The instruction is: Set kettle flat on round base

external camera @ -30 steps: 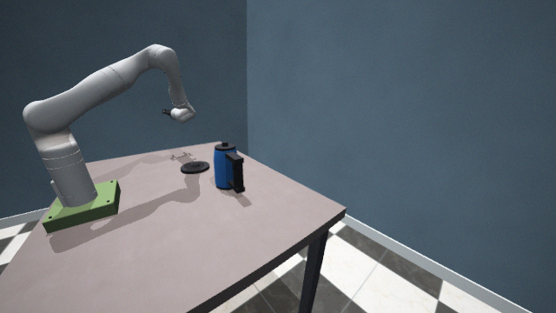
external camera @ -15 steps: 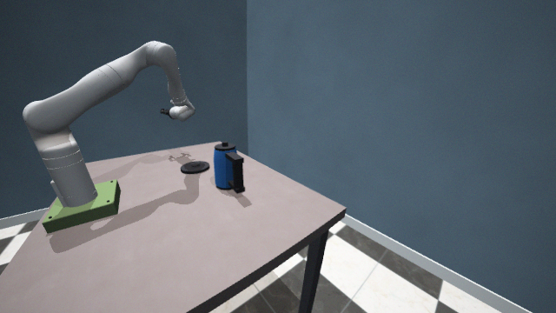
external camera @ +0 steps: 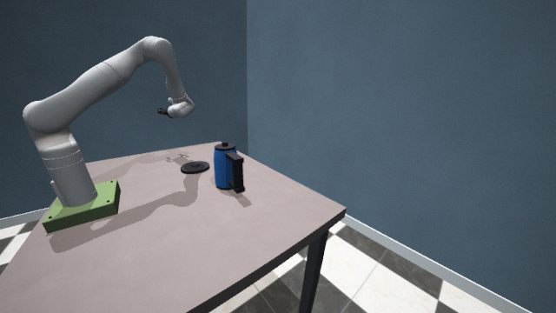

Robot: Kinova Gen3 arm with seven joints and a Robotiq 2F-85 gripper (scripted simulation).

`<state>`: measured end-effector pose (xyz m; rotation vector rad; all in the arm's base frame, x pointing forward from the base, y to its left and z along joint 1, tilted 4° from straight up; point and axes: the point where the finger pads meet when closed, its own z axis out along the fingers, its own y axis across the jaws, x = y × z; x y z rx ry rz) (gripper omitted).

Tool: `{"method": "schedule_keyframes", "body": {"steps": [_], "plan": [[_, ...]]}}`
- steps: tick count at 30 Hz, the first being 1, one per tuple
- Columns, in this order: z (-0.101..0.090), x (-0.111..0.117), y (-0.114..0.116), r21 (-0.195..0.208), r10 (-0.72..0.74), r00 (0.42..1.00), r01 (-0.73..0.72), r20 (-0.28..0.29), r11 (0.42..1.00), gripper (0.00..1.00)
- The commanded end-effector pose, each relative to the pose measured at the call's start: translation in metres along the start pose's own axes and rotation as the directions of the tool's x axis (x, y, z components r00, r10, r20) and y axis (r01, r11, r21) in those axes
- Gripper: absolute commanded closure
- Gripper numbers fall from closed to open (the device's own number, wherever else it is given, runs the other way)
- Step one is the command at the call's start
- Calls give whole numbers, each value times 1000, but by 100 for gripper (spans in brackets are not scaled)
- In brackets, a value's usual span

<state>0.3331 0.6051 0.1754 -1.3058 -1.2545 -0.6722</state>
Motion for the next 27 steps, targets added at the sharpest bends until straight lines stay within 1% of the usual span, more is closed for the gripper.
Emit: {"method": "schedule_keyframes", "body": {"steps": [1,15,17,27], "plan": [[-1,5,-3,3,-11,1000,11,4,1000,20],[-15,-3,-27,47,-53,994,48,101,998,20],[-15,-3,-27,47,-53,994,48,101,998,20],[-30,-11,-44,78,-85,980,72,182,994,20]]}}
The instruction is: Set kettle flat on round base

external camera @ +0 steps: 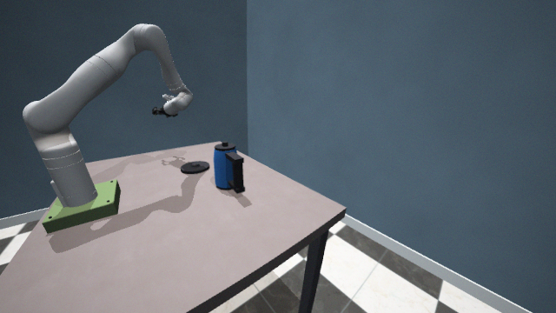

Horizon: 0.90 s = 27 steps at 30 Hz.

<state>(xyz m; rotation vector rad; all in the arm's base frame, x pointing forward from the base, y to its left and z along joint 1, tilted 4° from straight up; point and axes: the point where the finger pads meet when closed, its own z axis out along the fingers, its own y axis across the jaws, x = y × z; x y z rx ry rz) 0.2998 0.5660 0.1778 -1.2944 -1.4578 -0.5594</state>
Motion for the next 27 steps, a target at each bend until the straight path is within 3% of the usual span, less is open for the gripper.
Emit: {"method": "schedule_keyframes", "body": {"steps": [1,27], "plan": [[-5,5,-6,3,-18,1000,18,16,1000,20],[-49,-21,-45,46,-74,970,65,233,997,20]]}}
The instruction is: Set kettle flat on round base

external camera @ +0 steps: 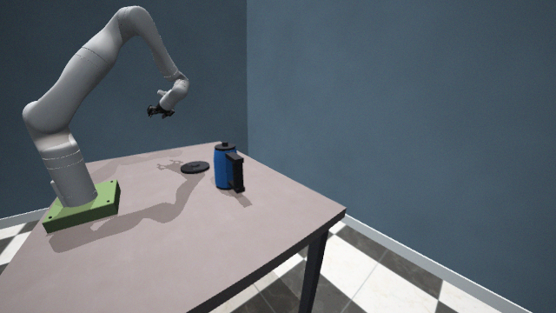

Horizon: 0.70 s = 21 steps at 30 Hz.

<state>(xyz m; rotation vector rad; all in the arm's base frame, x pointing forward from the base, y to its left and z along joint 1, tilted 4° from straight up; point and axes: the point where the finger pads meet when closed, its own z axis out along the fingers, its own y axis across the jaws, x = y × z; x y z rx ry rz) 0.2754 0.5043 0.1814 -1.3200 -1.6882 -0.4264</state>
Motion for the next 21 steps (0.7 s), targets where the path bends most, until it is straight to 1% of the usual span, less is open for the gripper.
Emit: {"method": "schedule_keyframes", "body": {"steps": [1,12,14,21], "plan": [[-7,2,-5,-4,-14,1000,14,20,1000,20],[-34,-18,-25,0,-28,990,28,141,1000,20],[-34,-18,-25,0,-28,990,28,141,1000,20],[-54,-32,-37,-3,-30,975,32,218,999,20]]}}
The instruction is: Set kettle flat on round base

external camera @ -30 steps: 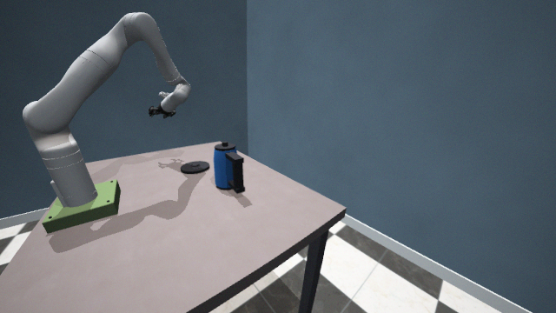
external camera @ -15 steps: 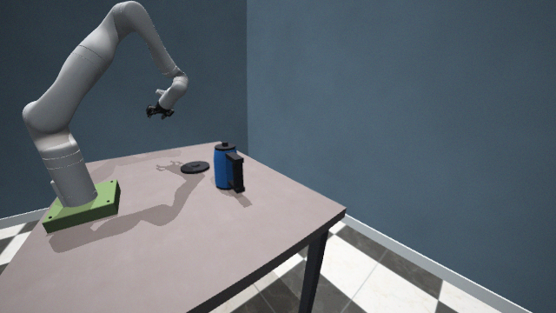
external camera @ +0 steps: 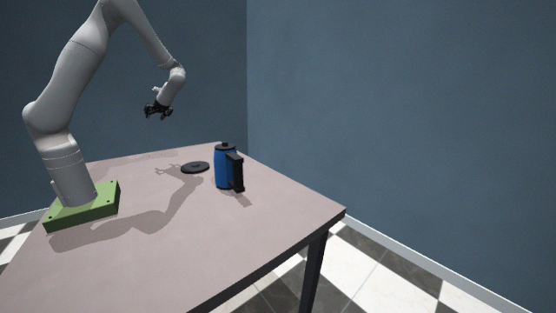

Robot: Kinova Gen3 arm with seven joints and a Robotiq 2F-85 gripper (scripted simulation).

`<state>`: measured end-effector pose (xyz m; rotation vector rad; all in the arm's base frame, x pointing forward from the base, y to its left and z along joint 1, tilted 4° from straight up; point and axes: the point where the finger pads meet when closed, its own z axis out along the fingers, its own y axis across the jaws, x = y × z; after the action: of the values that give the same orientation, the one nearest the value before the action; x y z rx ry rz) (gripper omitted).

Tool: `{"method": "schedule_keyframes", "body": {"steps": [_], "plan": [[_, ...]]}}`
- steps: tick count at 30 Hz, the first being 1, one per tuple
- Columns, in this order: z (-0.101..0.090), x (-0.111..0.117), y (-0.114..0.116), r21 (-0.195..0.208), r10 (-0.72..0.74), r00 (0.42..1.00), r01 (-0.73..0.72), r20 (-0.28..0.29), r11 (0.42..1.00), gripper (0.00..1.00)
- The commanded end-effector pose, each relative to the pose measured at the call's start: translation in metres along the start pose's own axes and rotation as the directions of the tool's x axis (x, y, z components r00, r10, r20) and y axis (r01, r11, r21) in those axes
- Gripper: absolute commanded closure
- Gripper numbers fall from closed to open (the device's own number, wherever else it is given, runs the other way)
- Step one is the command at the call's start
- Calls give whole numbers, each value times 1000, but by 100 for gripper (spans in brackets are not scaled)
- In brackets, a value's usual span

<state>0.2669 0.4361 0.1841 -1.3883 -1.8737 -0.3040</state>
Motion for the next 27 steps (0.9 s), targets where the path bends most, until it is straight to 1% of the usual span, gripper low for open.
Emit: {"method": "schedule_keyframes", "body": {"steps": [1,8,10,25,27], "plan": [[-10,1,-5,-11,-13,1000,13,21,1000,20],[-29,-17,-17,-20,-10,995,12,98,1000,20],[-29,-17,-17,-20,-10,995,12,98,1000,20],[-73,-56,-41,-54,14,967,0,254,999,20],[-73,-56,-41,-54,14,967,0,254,999,20]]}}
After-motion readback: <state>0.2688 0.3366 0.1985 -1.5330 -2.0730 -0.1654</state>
